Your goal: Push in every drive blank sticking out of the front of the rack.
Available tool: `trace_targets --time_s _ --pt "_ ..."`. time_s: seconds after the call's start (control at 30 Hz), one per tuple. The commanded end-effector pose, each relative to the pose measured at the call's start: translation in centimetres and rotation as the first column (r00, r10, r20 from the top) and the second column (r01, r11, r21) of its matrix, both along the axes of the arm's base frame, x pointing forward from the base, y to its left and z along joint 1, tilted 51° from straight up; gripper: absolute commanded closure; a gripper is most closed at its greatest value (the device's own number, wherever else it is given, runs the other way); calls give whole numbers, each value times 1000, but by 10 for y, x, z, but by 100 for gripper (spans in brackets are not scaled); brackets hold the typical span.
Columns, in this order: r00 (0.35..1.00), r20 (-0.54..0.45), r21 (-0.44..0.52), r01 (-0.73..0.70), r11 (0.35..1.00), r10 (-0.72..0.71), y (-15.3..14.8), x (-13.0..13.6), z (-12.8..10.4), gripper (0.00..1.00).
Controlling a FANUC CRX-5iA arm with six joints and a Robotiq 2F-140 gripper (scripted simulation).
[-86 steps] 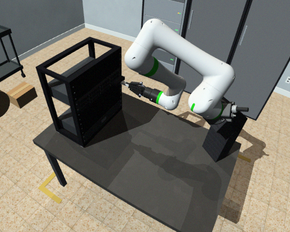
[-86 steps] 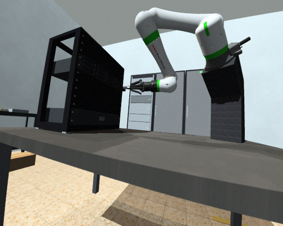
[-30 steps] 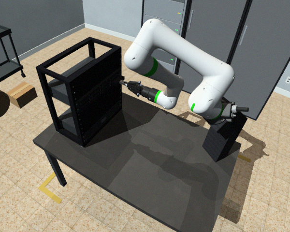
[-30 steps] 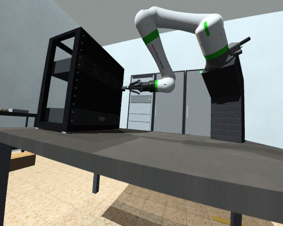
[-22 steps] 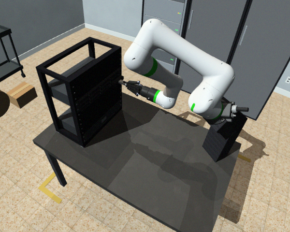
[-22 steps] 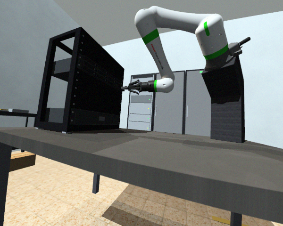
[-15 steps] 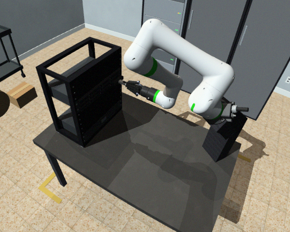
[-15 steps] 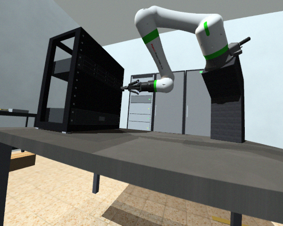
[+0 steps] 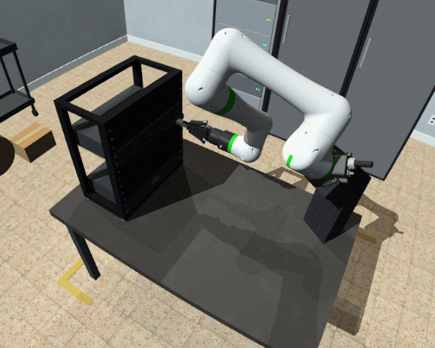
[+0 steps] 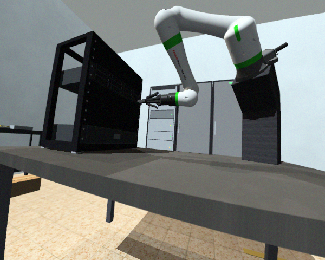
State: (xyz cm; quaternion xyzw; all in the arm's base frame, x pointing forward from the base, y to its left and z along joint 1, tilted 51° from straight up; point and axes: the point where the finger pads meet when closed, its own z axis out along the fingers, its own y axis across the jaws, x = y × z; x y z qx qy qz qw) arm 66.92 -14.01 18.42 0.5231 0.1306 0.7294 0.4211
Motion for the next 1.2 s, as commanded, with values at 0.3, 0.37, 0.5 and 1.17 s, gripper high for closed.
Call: trace_targets --time_s 0.3,0.37,0.5,1.17 --pt "1000 1 0 1 1000 -1 -1 2 1 90" --pt "1000 1 0 1 1000 -1 -2 3 2 90" --pt "1000 1 0 1 1000 -1 -2 3 2 90" --pt "1000 1 0 1 1000 -1 -2 6 3 90"
